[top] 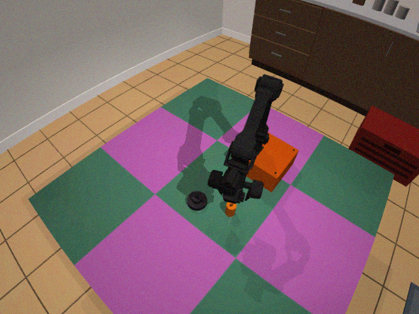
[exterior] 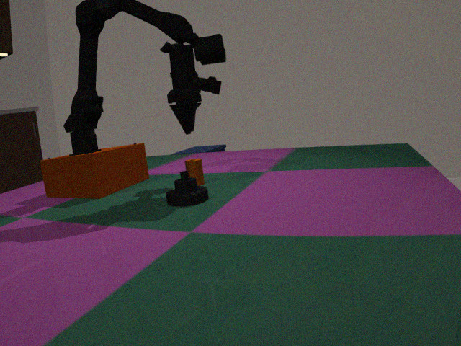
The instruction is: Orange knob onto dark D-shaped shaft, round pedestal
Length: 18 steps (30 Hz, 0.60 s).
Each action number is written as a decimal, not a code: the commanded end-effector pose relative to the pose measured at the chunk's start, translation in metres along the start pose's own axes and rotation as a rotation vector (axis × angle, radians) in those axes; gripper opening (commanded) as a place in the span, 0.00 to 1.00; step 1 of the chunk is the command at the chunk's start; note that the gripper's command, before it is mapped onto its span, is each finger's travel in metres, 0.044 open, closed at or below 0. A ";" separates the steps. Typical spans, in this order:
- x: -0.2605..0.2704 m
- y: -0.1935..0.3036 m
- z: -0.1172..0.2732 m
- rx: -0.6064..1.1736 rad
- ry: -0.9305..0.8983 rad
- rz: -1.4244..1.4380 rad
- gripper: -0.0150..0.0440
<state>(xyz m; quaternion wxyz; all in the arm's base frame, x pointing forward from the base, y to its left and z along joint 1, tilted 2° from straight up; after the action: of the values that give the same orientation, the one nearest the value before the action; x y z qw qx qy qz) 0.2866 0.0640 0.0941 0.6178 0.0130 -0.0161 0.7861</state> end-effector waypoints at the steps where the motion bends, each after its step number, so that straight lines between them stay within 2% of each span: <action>1: -0.001 0.000 0.000 0.001 0.006 -0.407 1.00; 9: -0.001 0.000 0.000 0.001 0.006 -0.407 1.00; 13: -0.001 0.000 -0.032 0.001 0.006 -0.407 1.00; 18: -0.001 0.000 -0.037 0.001 0.006 -0.407 1.00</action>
<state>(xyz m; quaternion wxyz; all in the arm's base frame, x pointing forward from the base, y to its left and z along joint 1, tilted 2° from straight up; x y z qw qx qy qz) 0.2857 0.0649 0.0613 0.7626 0.0173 -0.0099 0.6466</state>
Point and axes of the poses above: the point midway between the two fingers, 35 mm back from their tips, its own z axis back along the fingers, its own x axis across the jaws, y = z × x, the point moved 4 cm from there along z, back along the fingers, and after that the axes turned 6 degrees about -z, right-handed, at the moved point
